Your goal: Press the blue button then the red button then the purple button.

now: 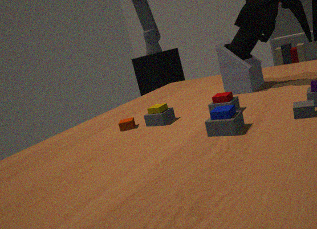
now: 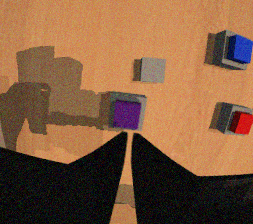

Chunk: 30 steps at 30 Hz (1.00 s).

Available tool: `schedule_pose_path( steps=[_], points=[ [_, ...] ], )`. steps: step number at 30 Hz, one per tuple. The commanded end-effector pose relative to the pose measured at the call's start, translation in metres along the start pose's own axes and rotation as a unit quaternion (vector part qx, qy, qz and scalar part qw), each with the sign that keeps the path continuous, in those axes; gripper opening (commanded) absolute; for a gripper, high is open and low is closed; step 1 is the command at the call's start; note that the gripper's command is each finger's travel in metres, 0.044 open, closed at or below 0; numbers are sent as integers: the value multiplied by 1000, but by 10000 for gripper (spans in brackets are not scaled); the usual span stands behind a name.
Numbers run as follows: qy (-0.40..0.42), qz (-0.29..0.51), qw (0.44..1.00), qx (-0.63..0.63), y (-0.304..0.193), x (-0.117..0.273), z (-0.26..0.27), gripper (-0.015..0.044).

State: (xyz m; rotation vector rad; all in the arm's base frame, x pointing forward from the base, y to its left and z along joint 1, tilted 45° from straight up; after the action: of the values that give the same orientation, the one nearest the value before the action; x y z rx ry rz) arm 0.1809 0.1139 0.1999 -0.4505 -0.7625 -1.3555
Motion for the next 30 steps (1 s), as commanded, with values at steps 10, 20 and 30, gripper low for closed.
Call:
schedule_pose_path(
  steps=[10,20,30],
  points=[
    [4,5,1000,0,-6,-50,3,20],
    [4,5,1000,0,-6,-66,4,20],
    [5,5,1000,0,-7,-77,4,20]
  ],
)
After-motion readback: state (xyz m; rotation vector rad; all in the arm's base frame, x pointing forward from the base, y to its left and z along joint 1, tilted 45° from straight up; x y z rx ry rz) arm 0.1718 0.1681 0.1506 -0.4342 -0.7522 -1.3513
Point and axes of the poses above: the point midway between the two fingers, 35 mm back from their tips, its own x axis back along the fingers, its own z axis across the jaws, y = z × x, the point moved 3 cm from there along x, back along the fingers, and after that the axes turned 5 degrees about x, right-handed, at the moved point
